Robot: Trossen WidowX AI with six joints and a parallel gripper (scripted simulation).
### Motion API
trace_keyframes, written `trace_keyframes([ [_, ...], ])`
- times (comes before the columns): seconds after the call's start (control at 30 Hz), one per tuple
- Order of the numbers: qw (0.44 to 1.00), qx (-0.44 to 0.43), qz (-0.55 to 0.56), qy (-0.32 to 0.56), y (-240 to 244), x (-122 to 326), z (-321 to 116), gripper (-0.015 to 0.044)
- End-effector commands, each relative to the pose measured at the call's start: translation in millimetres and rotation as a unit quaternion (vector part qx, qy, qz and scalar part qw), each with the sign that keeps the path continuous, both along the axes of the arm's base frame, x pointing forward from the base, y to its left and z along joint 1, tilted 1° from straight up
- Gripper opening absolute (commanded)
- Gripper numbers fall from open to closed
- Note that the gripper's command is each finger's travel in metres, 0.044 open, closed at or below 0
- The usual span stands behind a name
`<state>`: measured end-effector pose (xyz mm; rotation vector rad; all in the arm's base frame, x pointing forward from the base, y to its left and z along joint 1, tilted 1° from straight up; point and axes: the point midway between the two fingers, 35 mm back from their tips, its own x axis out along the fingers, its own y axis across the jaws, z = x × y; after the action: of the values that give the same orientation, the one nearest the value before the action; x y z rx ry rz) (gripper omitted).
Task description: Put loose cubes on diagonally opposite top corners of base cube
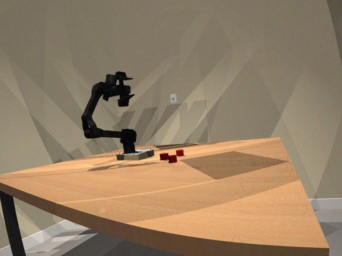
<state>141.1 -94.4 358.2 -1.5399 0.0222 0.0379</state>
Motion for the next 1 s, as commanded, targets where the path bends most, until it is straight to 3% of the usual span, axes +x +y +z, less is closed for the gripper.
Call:
trace_keyframes([
  [0.0,1.000,0.001,0.000,0.001,1.1,-0.3,0.2,0.0374],
  [0.13,1.000,0.012,-0.008,0.023,22.6,-5.1,2.3,0.0269],
  [0.6,0.978,0.097,-0.084,0.162,100.3,12.8,-25.8,0.0265],
  [0.97,0.912,0.204,-0.202,0.294,128.6,50.9,-79.4,0.0265],
])
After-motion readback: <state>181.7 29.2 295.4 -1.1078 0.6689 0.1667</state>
